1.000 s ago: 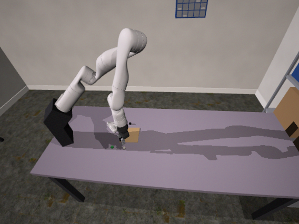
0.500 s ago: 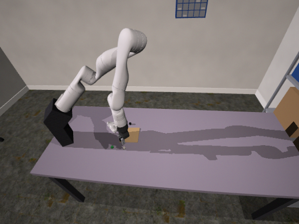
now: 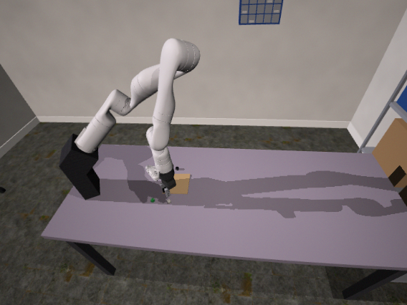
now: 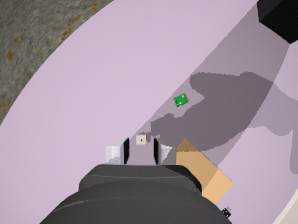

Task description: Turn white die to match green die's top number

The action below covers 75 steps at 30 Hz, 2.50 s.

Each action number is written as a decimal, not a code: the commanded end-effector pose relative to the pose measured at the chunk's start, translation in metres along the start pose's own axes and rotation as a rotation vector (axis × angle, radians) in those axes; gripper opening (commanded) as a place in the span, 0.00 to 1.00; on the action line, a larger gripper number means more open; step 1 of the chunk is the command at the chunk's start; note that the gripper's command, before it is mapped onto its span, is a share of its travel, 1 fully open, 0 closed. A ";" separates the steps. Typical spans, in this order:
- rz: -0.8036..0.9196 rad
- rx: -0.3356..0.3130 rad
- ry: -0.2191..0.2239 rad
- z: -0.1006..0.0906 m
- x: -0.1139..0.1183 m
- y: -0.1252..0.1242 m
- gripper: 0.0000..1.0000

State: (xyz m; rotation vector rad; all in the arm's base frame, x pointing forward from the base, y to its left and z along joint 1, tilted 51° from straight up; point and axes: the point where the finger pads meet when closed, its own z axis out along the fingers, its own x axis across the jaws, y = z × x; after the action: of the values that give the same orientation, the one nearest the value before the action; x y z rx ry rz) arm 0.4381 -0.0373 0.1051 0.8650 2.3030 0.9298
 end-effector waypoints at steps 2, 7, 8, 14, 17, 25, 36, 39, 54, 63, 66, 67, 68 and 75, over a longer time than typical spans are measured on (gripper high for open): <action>-0.020 -0.005 -0.001 0.000 -0.002 0.003 0.64; -0.020 -0.005 -0.001 0.001 -0.002 0.003 0.64; -0.020 -0.005 -0.001 0.001 -0.002 0.003 0.64; -0.020 -0.005 -0.001 0.002 -0.002 0.003 0.64; -0.020 -0.005 -0.002 0.004 -0.002 0.003 0.64; -0.020 -0.005 -0.002 0.013 -0.001 0.003 0.64; -0.020 -0.005 -0.002 0.026 -0.001 0.003 0.64; -0.020 -0.005 -0.002 0.032 -0.001 0.003 0.64; -0.020 -0.005 -0.002 0.050 0.000 0.003 0.64; -0.020 -0.005 -0.002 0.053 0.000 0.003 0.64; -0.020 -0.005 -0.002 0.054 0.000 0.003 0.64; -0.020 -0.005 -0.002 0.054 0.000 0.003 0.64; -0.020 -0.005 -0.002 0.054 0.000 0.003 0.64; -0.020 -0.005 -0.002 0.054 0.000 0.003 0.64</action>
State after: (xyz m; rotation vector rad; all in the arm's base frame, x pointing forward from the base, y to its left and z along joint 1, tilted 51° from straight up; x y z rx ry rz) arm 0.4715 -0.0114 0.0729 0.8375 2.3095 0.9286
